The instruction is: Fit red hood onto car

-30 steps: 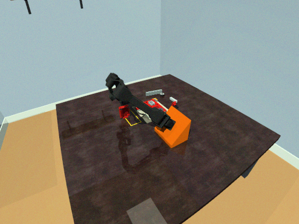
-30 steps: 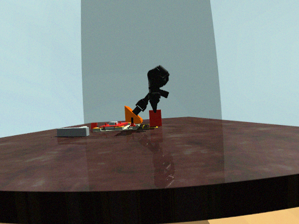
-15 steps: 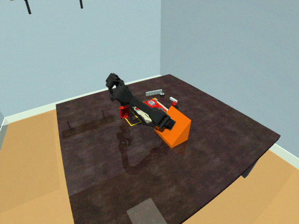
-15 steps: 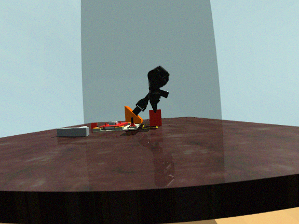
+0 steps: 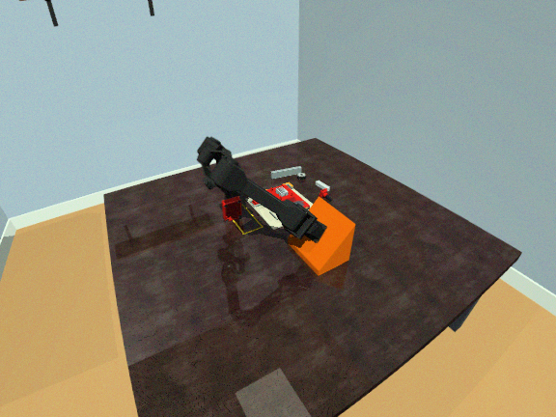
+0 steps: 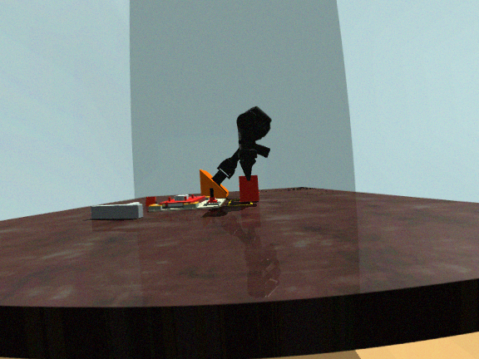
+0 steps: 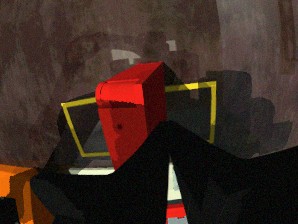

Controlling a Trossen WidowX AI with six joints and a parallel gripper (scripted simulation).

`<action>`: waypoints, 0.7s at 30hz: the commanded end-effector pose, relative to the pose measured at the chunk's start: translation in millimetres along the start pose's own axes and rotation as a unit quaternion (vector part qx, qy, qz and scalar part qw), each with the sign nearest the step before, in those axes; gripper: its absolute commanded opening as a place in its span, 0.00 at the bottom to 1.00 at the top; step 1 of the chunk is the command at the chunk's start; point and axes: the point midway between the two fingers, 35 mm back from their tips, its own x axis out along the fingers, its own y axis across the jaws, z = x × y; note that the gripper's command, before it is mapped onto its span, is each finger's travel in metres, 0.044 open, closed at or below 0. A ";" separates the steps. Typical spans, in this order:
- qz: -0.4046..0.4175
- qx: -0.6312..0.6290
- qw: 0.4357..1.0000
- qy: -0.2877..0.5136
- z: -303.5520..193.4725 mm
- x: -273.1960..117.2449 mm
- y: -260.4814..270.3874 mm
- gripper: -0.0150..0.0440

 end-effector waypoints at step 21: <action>-0.001 0.001 1.000 -0.001 0.8 -0.2 14.0 0.25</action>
